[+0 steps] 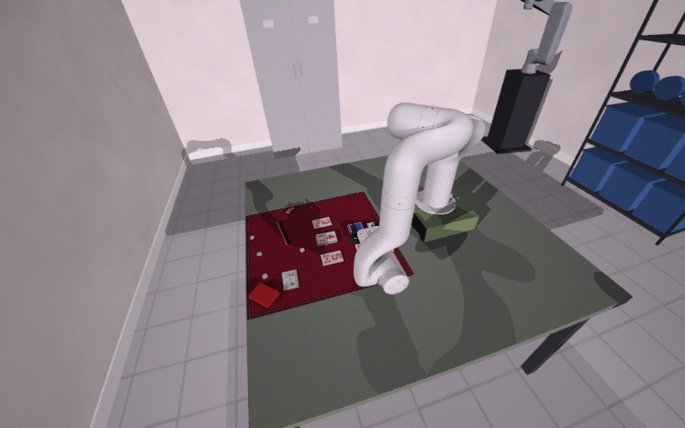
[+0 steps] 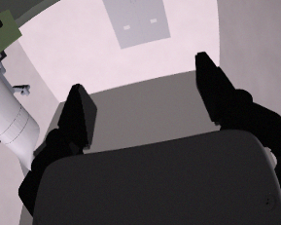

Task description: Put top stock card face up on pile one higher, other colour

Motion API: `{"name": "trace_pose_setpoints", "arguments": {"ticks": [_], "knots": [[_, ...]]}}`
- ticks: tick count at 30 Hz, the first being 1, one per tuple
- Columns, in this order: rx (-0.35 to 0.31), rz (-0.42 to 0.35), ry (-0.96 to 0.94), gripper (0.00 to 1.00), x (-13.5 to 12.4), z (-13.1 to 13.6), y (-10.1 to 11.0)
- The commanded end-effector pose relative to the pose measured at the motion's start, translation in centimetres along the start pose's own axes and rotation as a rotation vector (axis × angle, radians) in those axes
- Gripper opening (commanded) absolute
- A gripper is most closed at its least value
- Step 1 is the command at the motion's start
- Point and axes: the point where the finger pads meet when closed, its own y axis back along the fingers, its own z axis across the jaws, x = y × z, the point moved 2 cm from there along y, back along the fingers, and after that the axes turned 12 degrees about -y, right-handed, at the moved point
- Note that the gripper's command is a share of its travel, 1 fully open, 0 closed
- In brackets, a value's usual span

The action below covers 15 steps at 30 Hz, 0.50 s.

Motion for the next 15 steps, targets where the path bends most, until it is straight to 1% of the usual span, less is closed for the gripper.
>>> {"name": "trace_pose_setpoints", "arguments": {"ticks": [1,6,8,12,15], "knots": [[0.001,0.006,-0.001,1.0,-0.05,0.05,0.04],[0.008,0.037,-0.001,1.0,-0.11,0.07,0.02],[0.008,0.037,-0.001,1.0,-0.11,0.07,0.02],[0.019,0.088,-0.001,1.0,-0.21,0.09,0.01],[0.03,0.143,-0.001,1.0,-0.32,0.11,0.01]]}}
